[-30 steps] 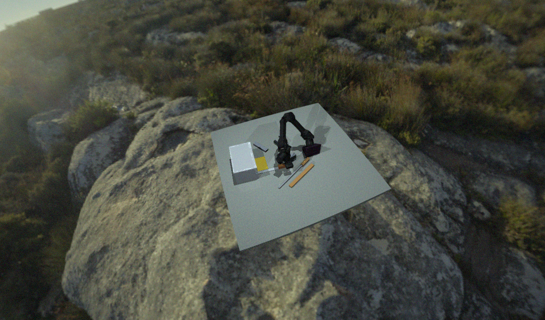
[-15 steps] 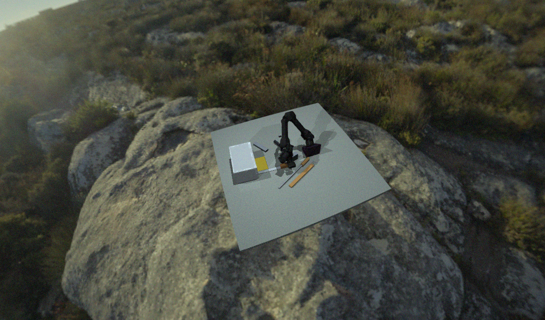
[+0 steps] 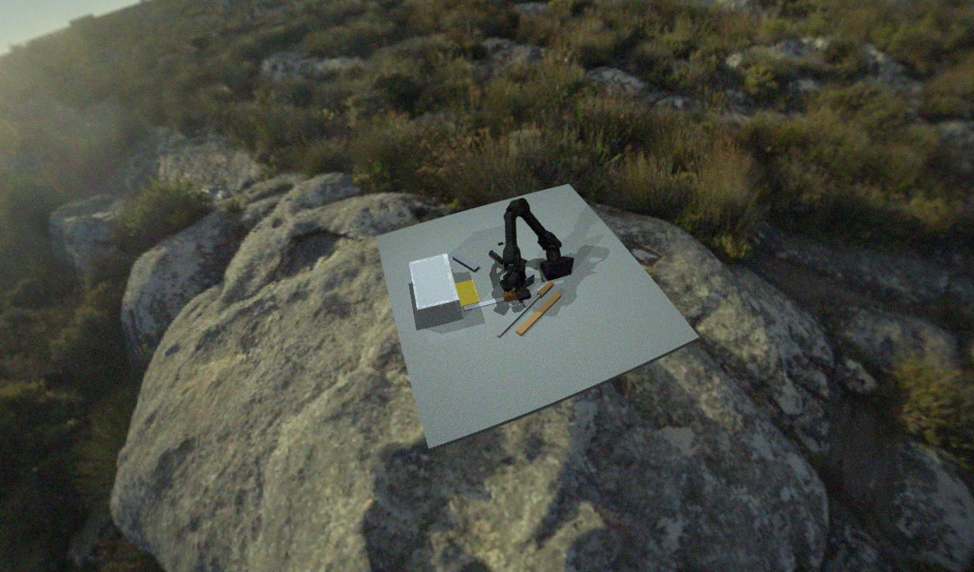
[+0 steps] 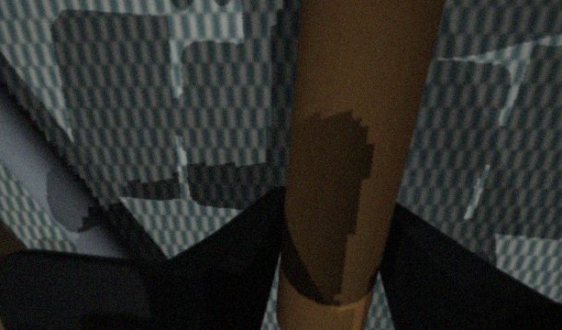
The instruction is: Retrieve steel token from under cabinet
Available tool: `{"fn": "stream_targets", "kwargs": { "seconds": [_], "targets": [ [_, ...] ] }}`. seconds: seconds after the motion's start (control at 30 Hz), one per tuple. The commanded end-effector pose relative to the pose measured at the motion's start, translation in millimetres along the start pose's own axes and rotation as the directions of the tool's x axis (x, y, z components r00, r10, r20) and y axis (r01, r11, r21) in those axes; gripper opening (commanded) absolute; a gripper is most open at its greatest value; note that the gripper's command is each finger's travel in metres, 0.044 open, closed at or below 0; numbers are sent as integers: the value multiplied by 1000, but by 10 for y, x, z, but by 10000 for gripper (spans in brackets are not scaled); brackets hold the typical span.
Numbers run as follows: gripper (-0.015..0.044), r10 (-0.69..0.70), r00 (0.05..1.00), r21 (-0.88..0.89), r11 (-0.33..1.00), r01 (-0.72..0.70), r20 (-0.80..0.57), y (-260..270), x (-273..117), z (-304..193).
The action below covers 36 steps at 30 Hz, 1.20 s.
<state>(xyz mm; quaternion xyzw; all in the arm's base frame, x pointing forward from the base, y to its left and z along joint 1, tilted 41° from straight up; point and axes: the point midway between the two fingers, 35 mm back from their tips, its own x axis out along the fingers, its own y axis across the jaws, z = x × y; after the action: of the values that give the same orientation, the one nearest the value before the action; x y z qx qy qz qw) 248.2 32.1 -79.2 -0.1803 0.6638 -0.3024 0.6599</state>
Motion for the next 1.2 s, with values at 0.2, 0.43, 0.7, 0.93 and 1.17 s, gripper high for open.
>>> {"fn": "stream_targets", "kwargs": {
  "seconds": [0.2,0.43,0.7,0.93,1.17],
  "targets": [
    [0,1,1000,1,1000,-1,-2,134,-30,-36],
    [0,0,1000,1,1000,0,-3,203,-39,-53],
    [184,-4,1000,4,1000,4,-5,162,-22,-59],
    [226,-2,1000,4,1000,2,-4,163,-22,-58],
    [270,0,1000,7,1000,0,-3,168,-18,-51]
  ]
}}
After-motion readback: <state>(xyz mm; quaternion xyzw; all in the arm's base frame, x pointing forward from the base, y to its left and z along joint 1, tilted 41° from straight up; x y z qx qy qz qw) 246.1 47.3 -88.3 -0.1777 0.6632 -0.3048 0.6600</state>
